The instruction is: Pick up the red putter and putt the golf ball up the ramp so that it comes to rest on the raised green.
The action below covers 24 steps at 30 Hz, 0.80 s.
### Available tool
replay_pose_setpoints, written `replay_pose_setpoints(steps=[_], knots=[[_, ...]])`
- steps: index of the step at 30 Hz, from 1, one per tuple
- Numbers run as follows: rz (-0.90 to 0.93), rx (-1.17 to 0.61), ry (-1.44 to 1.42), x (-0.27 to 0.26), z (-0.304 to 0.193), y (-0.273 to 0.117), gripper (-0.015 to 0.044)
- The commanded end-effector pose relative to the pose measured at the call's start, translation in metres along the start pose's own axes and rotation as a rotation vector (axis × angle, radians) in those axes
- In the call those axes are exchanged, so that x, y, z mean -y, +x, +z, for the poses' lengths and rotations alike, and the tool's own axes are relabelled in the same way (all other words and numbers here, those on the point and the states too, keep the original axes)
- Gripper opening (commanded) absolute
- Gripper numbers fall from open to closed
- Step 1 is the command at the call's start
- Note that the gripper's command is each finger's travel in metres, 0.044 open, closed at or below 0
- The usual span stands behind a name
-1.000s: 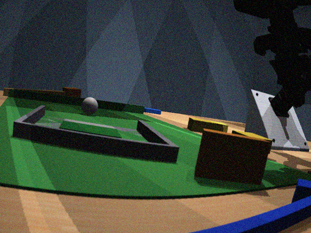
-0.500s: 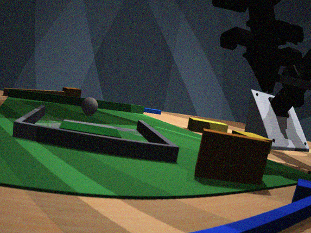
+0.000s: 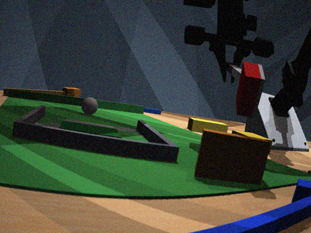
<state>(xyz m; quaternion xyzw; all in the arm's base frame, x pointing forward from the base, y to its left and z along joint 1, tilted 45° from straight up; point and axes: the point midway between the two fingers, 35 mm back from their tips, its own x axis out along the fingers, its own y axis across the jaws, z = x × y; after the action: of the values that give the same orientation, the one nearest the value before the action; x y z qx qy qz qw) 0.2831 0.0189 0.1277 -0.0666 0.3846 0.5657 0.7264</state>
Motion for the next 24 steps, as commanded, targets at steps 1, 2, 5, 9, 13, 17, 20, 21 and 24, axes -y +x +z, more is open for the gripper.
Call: replay_pose_setpoints(steps=[1,2,5,9,13,17,20,21,24], knots=[[-0.023,-0.011,0.102,0.019,-0.015,-0.006,0.0000],[-0.027,-0.013,0.132,0.024,-0.020,-0.008,0.0000],[-0.039,-0.021,0.223,0.037,-0.033,-0.012,0.0000],[-0.054,-0.029,0.344,0.054,-0.053,-0.019,0.0000],[-0.068,-0.036,0.465,0.068,-0.075,-0.024,0.0000],[-0.081,-0.040,0.586,0.082,-0.098,-0.030,0.0000],[-0.090,-0.043,0.676,0.090,-0.116,-0.033,0.0000],[-0.093,-0.043,0.706,0.093,-0.122,-0.035,0.0000],[-0.100,-0.044,0.796,0.101,-0.141,-0.038,0.0000]])
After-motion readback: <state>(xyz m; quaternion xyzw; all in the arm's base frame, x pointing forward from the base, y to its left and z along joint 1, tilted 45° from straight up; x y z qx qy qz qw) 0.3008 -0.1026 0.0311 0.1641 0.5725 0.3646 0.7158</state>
